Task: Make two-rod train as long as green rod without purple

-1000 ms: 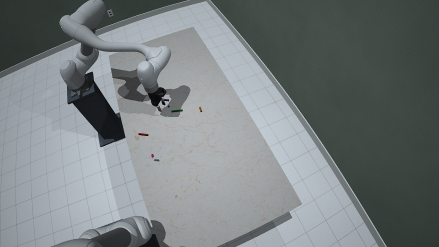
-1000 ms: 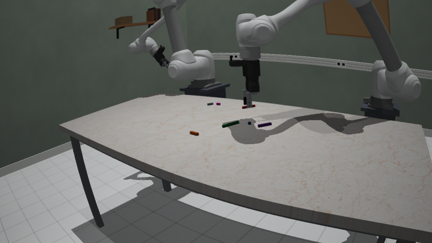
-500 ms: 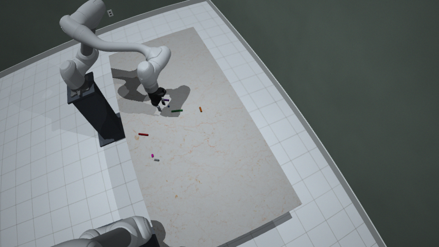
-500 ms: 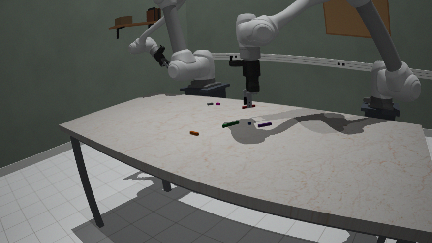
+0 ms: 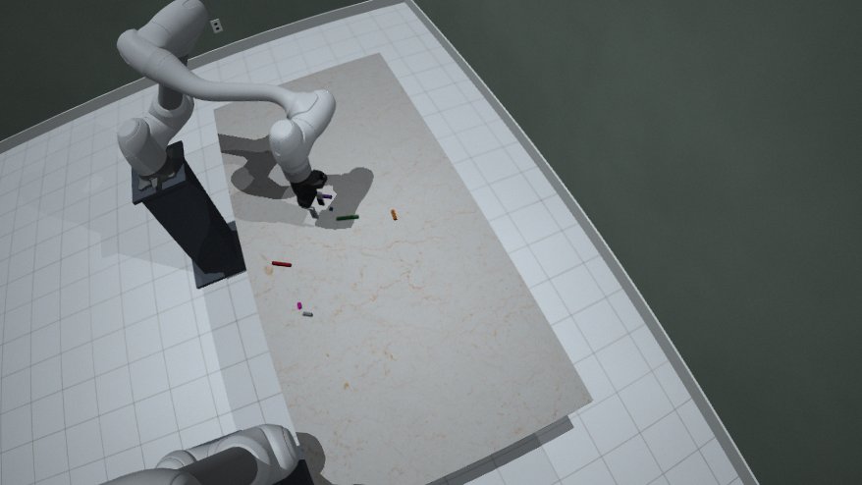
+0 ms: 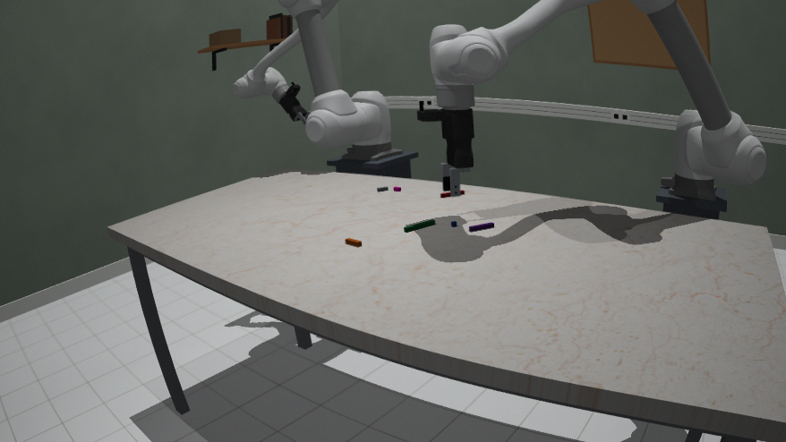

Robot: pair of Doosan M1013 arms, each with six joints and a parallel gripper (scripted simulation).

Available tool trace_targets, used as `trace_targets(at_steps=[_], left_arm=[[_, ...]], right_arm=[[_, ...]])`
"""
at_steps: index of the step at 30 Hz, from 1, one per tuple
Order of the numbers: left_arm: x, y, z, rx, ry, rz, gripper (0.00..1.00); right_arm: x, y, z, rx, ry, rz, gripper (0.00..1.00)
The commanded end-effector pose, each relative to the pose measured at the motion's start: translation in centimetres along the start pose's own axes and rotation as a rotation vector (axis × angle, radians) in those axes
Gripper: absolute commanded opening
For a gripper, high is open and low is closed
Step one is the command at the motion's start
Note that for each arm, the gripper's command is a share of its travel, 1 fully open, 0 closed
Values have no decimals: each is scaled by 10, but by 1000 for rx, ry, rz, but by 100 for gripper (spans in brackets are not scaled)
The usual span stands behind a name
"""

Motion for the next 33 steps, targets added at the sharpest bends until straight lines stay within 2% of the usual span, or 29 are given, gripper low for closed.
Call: trace_targets(at_steps=[1,15,17,19,32,33], left_arm=[[-2,1,0,2,46,-1,100],[-27,1,9,3,689,0,100],[-27,1,9,3,689,0,100],[-33,1,12,3,838,0,100],[-48,1,28,3,1394,1,100],[-48,1,28,3,1394,1,100]], right_arm=[[0,1,0,-1,0,0,100],[0,1,0,-1,0,0,100],[0,1,0,-1,0,0,100],[0,1,0,-1,0,0,100],[0,1,0,-1,0,0,100],[0,1,0,-1,0,0,100]])
Point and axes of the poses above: on each arm, the point where the finger pads meet when closed, its own y axis back along the fingers, its own x axis across the jaws, z = x × y, the point moved 1 cm from there along y, back along the fingers, and after that the axes turned 2 degrees about -y, right-handed, at the moved point
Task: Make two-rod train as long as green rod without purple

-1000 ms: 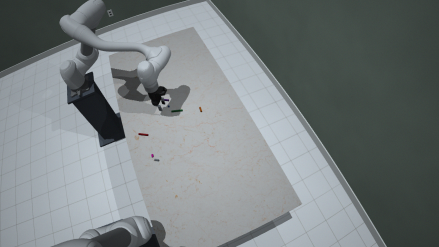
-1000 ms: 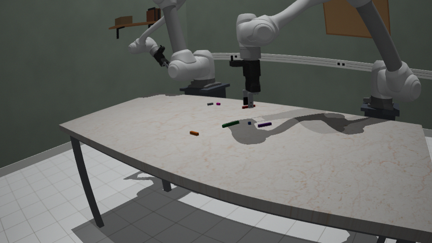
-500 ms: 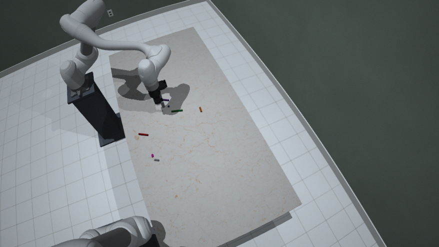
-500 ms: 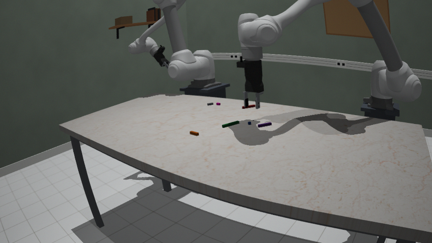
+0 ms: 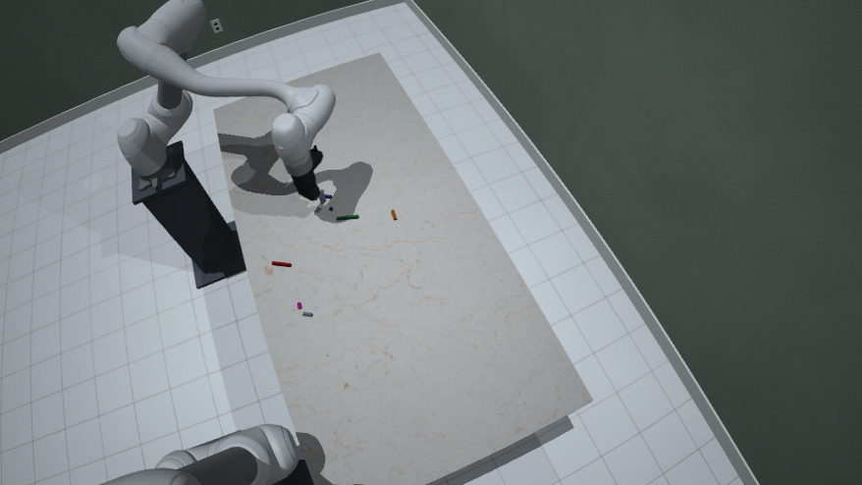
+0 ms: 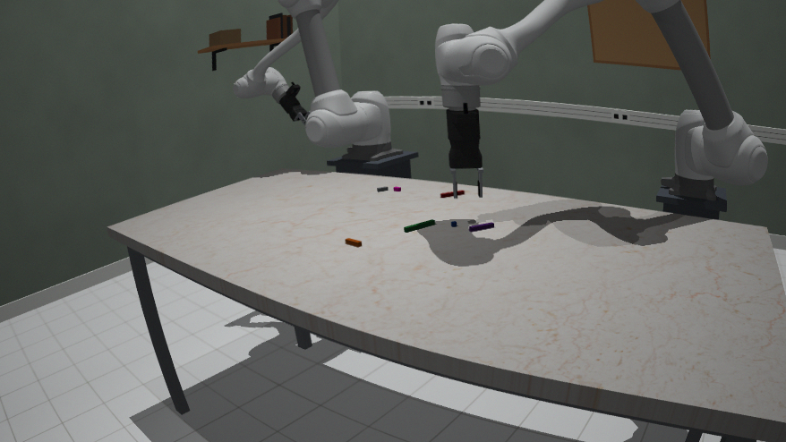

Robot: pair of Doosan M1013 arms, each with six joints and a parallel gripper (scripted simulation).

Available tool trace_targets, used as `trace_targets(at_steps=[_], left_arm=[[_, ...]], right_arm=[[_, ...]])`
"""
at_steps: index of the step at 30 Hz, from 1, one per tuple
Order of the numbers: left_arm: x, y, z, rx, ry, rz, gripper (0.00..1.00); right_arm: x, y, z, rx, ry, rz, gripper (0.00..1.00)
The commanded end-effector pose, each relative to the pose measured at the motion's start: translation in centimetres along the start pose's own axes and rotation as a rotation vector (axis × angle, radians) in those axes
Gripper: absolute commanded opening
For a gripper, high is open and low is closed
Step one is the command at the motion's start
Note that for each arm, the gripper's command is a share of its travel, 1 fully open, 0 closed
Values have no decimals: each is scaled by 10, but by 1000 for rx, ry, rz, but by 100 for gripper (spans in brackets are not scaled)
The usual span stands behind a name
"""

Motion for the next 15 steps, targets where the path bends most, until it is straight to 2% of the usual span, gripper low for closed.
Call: trace_targets(at_steps=[1,2,15], left_arm=[[-2,1,-1,9,80,0,100],[-5,1,-2,9,182,0,100],[-23,1,-4,9,741,3,100]], right_arm=[[0,1,0,-1,0,0,100],[0,1,0,-1,0,0,100],[0,1,0,-1,0,0,100]])
Point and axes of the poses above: on each arm, the point where the finger pads meet when closed, its own y axis back along the fingers, its own x axis across the jaws, z = x × y, the point moved 1 cm from there along y, back along the fingers, and after that the axes turned 2 degrees about -y, right-handed, at the moved point
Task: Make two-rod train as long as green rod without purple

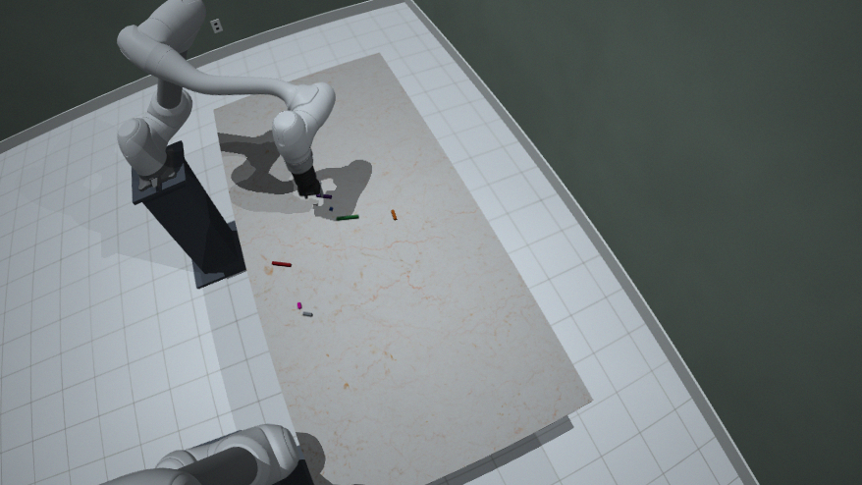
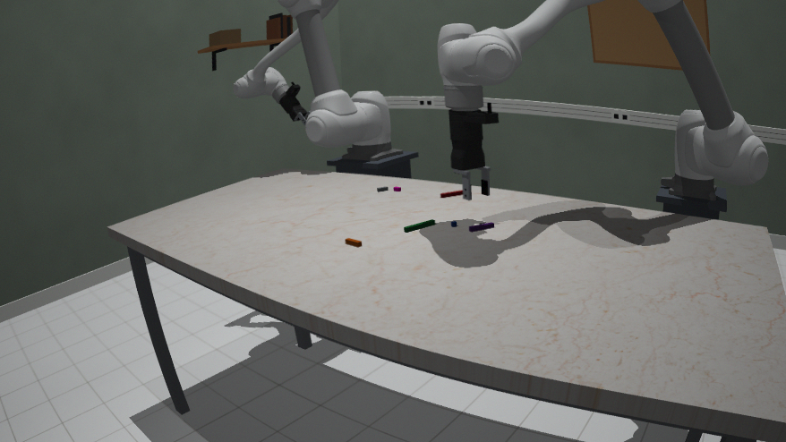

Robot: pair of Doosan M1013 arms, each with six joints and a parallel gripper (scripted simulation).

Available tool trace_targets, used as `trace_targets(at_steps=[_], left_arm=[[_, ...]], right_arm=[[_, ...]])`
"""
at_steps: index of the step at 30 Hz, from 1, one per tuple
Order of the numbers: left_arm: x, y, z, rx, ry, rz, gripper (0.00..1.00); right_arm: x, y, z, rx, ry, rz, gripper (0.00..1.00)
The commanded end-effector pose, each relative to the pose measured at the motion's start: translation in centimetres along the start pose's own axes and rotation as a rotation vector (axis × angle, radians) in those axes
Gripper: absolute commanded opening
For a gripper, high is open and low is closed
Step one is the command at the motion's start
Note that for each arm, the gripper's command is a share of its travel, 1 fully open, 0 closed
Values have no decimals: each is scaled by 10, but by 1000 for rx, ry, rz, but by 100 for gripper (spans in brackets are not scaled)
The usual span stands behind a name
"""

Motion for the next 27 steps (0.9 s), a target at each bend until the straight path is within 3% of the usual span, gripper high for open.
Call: trace_targets(at_steps=[1,9,27], left_arm=[[-3,1,-2,8,167,5,100],[-7,1,-4,7,333,6,100],[-7,1,-4,7,342,6,100]], right_arm=[[0,1,0,-1,0,0,100],[0,1,0,-1,0,0,100],[0,1,0,-1,0,0,100]])
Point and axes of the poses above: on each arm, the point where the finger pads meet when closed, its own y axis back along the fingers, its own x axis across the jaws, z = x × y, the point moved 1 cm from there along y, back along the fingers, and after that the axes turned 2 degrees about -y, right-handed, at the moved point
